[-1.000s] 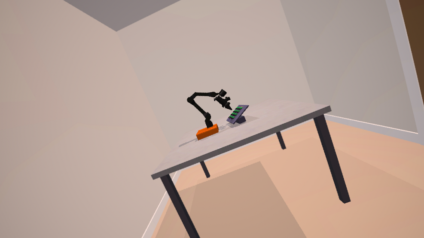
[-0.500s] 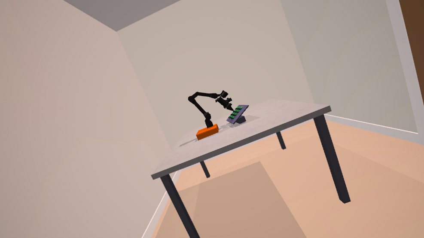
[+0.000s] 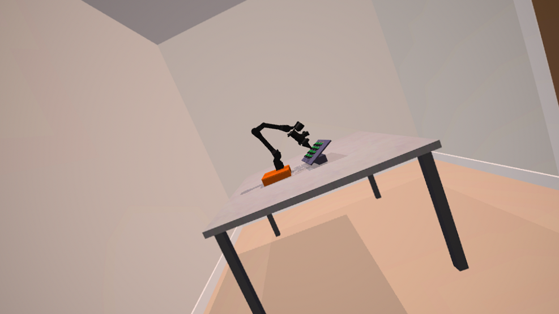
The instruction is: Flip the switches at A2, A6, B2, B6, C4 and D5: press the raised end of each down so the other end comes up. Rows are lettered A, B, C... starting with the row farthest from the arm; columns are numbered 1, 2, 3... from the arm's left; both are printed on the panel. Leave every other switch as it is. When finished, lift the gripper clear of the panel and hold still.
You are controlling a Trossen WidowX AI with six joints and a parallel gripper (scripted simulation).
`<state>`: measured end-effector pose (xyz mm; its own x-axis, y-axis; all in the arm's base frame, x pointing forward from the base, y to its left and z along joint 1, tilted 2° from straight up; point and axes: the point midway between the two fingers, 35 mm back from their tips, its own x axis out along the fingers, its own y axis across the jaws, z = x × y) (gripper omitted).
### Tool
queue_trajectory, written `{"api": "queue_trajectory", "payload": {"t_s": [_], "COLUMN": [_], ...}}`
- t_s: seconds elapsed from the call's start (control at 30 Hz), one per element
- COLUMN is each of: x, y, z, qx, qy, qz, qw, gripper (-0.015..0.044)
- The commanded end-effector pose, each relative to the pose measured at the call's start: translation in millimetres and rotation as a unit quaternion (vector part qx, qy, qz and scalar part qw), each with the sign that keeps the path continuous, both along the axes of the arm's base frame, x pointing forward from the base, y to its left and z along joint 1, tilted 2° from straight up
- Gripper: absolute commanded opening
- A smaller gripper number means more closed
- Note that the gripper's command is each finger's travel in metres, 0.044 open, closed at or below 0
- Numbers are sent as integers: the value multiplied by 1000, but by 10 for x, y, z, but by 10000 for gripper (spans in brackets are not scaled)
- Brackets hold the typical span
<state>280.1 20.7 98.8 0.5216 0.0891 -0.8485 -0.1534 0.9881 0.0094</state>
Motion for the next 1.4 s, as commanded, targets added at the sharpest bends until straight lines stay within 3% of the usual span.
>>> {"api": "queue_trajectory", "payload": {"t_s": [0.0,1.37], "x": [3,28], "y": [-5,-1], "z": [-2,-45], "qx": [0,0], "qy": [-1,-1], "qz": [-4,-4], "qw": [1000,1000], "gripper": [0,0]}}
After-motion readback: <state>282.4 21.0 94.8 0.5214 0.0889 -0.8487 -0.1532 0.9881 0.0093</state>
